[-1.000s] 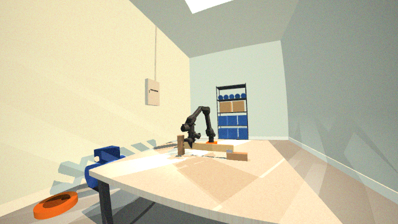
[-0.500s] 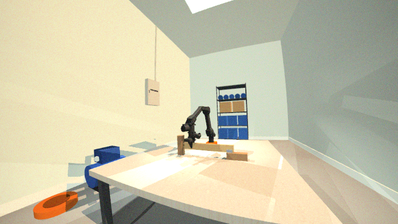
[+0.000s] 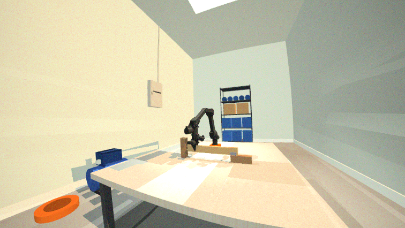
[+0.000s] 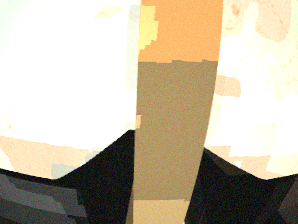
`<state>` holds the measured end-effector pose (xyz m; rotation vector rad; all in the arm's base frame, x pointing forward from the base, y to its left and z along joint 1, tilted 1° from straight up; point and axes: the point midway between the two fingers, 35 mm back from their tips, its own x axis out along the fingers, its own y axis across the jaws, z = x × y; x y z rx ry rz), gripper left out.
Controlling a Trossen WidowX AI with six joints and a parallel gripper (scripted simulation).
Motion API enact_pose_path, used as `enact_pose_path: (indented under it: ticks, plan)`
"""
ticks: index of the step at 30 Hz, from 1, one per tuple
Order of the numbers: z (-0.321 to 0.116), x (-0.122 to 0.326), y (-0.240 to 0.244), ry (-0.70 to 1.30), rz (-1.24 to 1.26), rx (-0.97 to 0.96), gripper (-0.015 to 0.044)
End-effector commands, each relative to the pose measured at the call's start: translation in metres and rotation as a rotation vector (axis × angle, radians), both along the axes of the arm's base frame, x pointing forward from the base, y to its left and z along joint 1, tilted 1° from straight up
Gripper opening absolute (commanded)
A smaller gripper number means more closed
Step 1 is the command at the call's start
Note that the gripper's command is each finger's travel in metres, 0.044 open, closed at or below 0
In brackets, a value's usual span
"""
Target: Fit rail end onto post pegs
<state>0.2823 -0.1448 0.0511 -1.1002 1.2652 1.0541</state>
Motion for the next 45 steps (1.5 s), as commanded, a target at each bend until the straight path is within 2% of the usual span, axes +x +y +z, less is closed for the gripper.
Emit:
enact_pose_path:
  ticks: [1, 45]
  plan:
    - [0.001, 0.0, 0.001, -0.002, -0.001, 0.002, 0.0]
    - [0.001, -0.001, -0.012, -0.001, -0.001, 0.0, 0.0]
